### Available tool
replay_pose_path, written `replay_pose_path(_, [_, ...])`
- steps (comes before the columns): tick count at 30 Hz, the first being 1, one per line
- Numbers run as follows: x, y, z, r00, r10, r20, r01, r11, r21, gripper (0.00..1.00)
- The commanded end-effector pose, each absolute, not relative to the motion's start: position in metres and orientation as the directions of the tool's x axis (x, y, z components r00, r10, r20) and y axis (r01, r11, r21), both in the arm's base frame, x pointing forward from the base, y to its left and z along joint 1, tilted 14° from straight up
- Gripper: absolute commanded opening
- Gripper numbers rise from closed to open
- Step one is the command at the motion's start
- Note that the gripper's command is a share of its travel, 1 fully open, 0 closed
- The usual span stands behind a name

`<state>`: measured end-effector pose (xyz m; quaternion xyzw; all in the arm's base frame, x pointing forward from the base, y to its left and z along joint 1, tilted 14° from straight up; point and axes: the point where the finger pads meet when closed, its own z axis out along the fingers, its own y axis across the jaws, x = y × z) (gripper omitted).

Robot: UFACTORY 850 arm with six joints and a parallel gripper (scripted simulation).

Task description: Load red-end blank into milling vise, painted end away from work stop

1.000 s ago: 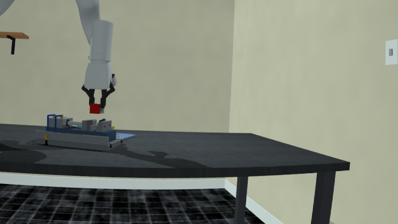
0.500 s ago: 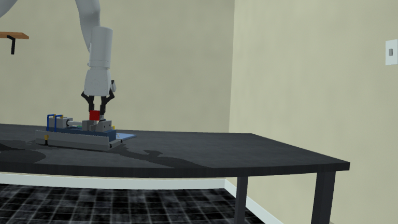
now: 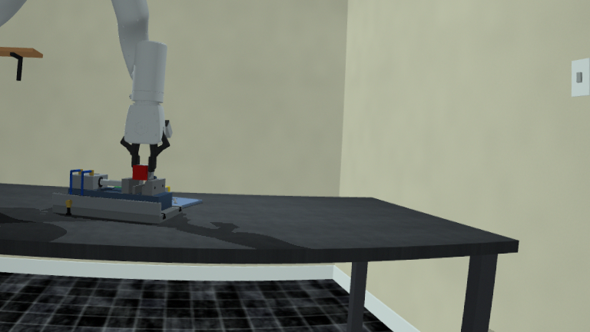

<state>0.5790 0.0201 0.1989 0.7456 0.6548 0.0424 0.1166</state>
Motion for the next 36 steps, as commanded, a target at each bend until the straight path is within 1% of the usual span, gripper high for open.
replay_pose_path(1, [0.5796,0.0202,0.1999,0.139,0.986,-0.089,0.966,-0.115,0.231,0.0])
replay_pose_path(36, [0.5787,0.0206,0.2047,0.139,0.986,-0.089,0.966,-0.115,0.231,0.0])
